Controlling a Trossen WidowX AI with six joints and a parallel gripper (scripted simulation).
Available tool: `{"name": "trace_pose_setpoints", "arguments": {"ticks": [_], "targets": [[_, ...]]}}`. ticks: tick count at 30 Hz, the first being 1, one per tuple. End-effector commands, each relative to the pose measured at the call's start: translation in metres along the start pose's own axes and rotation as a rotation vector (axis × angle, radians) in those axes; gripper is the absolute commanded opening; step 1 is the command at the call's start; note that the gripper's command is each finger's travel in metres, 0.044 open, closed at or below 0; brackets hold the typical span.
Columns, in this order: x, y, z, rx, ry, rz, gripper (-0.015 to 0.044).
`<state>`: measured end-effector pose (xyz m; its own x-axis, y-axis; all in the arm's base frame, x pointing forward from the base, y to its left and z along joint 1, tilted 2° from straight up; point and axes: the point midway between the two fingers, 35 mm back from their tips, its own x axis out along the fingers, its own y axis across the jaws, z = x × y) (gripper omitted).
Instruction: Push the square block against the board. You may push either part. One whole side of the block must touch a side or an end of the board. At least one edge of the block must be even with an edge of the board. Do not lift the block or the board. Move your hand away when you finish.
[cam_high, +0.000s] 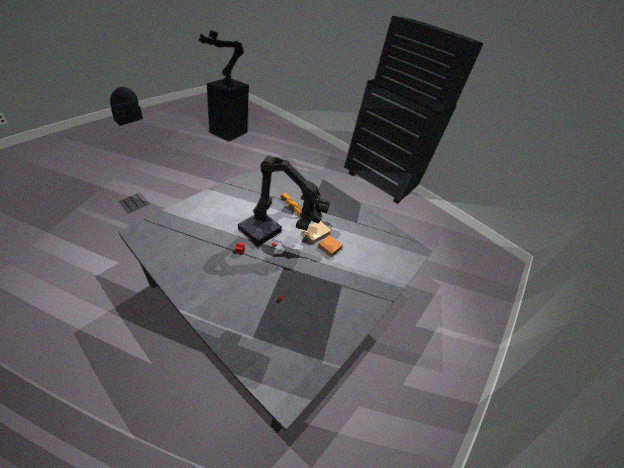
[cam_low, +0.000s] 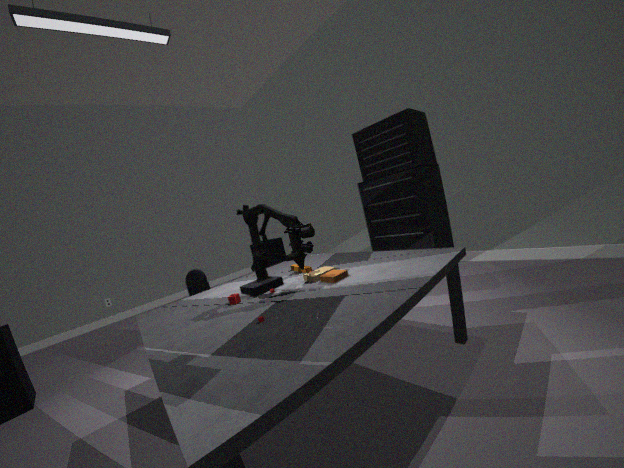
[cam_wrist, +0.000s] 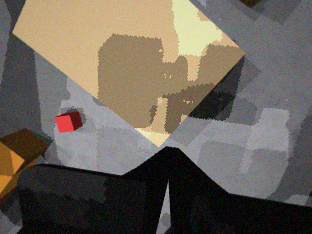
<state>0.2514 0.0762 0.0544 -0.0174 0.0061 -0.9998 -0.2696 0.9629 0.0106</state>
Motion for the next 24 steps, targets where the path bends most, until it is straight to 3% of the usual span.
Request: {"name": "trace_pose_setpoints", "arguments": {"ticks": [1, 13, 20, 24], "targets": [[-0.001, 0.011, -0.006, 0.138, -0.004, 0.005, 0.0], [0.001, 0.041, -0.025, 0.544, 0.002, 0.009, 0.0], [0.001, 0.042, -0.026, 0.567, 0.002, 0.009, 0.0], [0.044, 0.043, -0.025, 0.567, 0.002, 0.009, 0.0]]}}
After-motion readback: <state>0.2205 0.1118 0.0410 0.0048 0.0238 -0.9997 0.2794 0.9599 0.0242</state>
